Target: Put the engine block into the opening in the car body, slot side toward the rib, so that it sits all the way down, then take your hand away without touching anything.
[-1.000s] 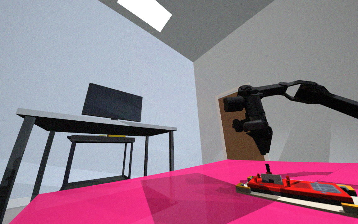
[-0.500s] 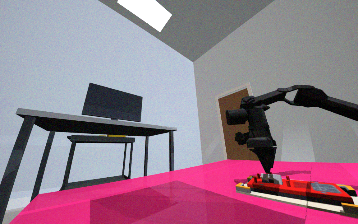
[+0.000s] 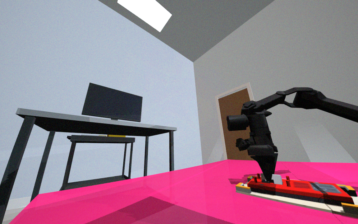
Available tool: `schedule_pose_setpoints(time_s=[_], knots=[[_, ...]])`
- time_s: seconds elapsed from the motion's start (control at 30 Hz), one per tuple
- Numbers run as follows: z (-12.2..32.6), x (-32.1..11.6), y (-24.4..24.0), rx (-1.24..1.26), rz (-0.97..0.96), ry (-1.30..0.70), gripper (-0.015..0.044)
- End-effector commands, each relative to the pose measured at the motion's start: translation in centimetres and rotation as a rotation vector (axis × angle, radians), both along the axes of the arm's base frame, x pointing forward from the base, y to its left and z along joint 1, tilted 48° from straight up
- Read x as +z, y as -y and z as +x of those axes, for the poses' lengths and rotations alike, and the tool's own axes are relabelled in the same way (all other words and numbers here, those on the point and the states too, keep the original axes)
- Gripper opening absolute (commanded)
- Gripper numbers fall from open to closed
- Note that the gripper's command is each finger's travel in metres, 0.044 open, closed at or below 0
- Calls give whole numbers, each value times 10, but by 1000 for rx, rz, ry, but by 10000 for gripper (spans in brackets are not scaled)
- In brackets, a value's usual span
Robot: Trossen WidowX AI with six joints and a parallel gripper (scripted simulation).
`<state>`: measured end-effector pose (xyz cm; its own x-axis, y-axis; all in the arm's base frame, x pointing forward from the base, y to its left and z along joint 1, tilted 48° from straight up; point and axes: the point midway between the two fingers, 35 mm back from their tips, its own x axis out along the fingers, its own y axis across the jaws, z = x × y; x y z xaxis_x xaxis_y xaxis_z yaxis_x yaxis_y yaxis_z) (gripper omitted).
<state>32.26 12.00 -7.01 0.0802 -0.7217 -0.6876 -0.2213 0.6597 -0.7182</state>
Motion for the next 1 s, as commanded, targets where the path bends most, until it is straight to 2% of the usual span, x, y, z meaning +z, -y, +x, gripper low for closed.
schedule_pose_setpoints(time_s=[0.0, 0.1, 0.4, 0.7, 0.87, 0.97], knots=[[-1, -5, 5, 7, -9, -5, 440], [-1, -6, 7, 7, -10, -5, 440], [-1, -6, 7, 7, -10, -5, 204], [-1, -6, 7, 7, -10, -5, 144], [0, -3, 1, 23, -1, 12, 12], [2, 2, -6, 41, 9, 33, 0]])
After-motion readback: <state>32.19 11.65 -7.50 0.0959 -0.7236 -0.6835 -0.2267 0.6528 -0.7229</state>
